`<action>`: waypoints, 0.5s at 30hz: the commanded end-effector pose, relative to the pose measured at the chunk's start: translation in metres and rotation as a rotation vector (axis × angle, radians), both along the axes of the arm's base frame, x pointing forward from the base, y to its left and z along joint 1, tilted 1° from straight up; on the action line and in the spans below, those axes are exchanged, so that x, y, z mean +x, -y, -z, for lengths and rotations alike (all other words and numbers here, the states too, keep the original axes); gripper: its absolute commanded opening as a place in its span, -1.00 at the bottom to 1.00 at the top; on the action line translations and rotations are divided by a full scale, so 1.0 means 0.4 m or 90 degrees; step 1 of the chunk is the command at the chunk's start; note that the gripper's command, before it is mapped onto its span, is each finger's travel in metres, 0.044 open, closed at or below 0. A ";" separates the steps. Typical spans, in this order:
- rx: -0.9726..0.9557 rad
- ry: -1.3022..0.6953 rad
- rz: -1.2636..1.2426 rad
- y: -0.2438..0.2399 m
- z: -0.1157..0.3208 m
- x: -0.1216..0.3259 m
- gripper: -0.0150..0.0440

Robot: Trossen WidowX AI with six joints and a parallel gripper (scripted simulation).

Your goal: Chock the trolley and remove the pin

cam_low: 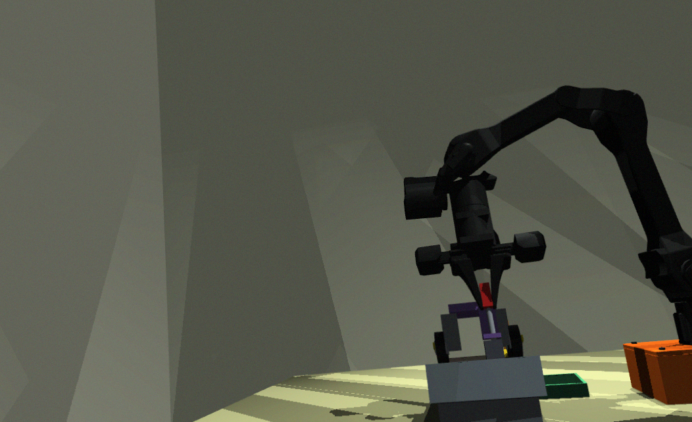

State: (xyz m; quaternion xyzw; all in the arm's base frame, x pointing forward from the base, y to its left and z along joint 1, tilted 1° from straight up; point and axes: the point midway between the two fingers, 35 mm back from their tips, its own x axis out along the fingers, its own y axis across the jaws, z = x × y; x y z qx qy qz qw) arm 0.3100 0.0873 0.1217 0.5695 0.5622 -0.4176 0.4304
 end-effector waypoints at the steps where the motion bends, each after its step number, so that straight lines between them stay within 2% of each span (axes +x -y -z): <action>1: 0.003 0.008 -0.003 -0.001 -0.014 0.000 -0.49; 15: 0.003 0.008 -0.003 0.000 -0.026 -0.001 -0.49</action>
